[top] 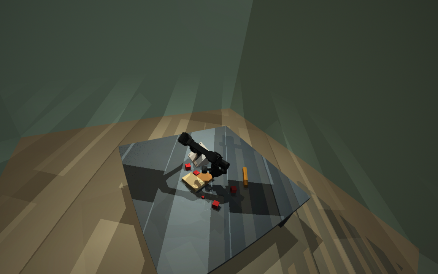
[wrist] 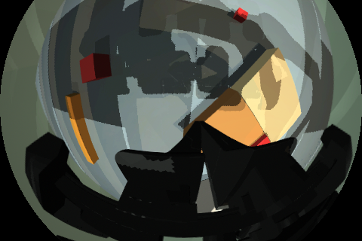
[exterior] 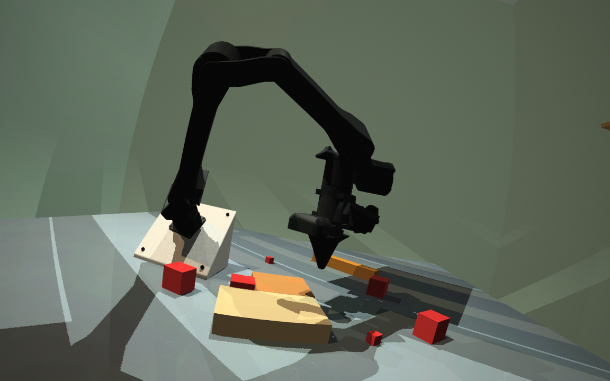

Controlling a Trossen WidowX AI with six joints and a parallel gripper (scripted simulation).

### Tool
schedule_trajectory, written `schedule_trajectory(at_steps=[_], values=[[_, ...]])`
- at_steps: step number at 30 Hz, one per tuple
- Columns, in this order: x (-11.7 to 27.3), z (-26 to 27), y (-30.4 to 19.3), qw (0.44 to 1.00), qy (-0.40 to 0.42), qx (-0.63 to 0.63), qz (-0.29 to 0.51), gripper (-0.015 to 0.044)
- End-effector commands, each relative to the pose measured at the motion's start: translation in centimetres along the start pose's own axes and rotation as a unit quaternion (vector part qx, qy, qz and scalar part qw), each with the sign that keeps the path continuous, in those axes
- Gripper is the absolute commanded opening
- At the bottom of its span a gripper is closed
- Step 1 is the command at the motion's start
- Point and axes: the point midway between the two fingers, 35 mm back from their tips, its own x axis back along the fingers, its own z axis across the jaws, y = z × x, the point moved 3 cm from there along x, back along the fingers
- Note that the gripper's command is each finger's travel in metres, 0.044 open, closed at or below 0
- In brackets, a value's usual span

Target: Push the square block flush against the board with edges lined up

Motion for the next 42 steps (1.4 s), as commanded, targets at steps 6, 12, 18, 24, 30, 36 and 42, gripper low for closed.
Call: schedule_trajectory(at_steps=[6,12,18,24,30,36,42], values=[[-0.1,0.7,-4.5,0.987,-0.001,-0.161,0.001,0.0],[-0.3,0.7,-7.1,0.966,-0.005,-0.26,-0.001,0.0],[-0.7,0.4,-9.7,0.934,-0.009,-0.356,-0.005,0.0],[-0.8,0.3,-10.4,0.925,-0.01,-0.38,-0.006,0.0],[-2.9,0.3,-10.3,0.925,-0.009,-0.379,-0.006,0.0],[-6.3,0.1,-10.4,0.925,-0.01,-0.38,-0.007,0.0],[-6.3,-0.1,-10.1,0.925,-0.01,-0.38,-0.007,0.0]])
